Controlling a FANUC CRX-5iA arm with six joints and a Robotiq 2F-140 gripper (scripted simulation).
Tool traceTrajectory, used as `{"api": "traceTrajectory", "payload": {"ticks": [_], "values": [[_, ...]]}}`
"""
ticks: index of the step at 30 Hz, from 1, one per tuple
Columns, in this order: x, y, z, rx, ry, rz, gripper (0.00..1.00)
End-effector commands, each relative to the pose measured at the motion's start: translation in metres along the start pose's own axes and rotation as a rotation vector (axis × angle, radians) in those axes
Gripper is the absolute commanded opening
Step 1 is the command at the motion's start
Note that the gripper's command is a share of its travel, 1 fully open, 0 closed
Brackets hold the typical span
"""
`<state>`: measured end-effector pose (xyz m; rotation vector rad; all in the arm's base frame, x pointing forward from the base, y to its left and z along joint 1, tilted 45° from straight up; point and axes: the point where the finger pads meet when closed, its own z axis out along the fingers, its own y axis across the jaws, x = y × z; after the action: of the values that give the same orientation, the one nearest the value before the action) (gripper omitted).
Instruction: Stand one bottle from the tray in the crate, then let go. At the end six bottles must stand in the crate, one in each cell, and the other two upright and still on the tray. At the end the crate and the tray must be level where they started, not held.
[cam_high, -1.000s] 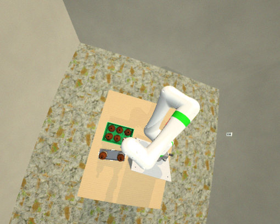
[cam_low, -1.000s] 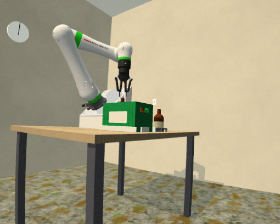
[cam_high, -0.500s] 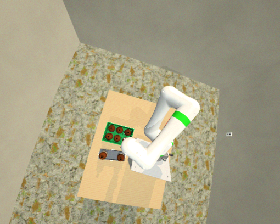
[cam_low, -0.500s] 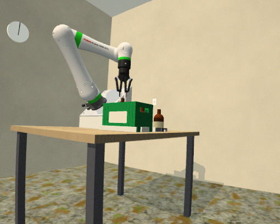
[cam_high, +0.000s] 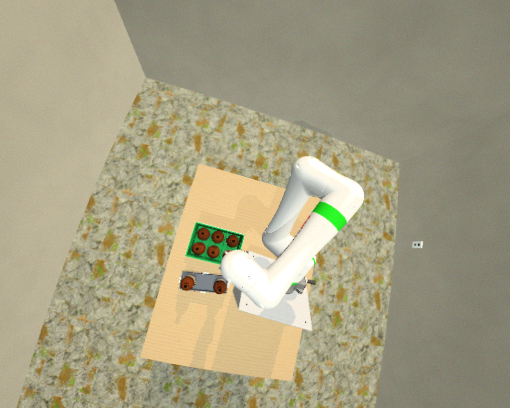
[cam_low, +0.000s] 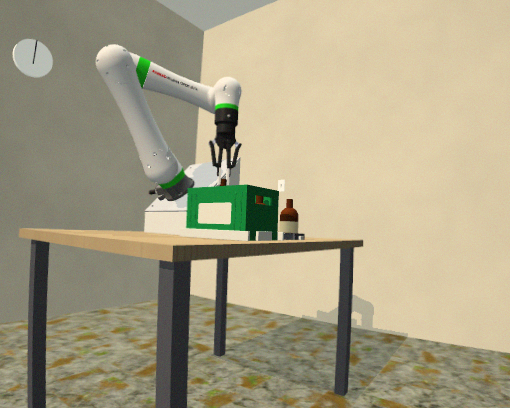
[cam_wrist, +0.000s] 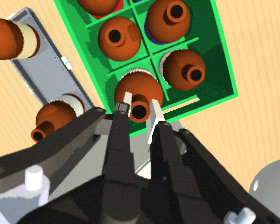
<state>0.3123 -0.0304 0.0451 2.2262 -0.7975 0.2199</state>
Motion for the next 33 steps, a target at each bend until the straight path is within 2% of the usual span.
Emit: {"api": "traceTrajectory", "payload": {"ticks": [1,20,33], "values": [[0.0000,-0.0002,-0.0002,0.000,0.000,0.000,0.00],[0.0000,-0.0002,0.0006,0.000,0.000,0.000,0.00],[0.0000,-0.0002,0.0090,0.000,0.000,0.000,0.00]]}}
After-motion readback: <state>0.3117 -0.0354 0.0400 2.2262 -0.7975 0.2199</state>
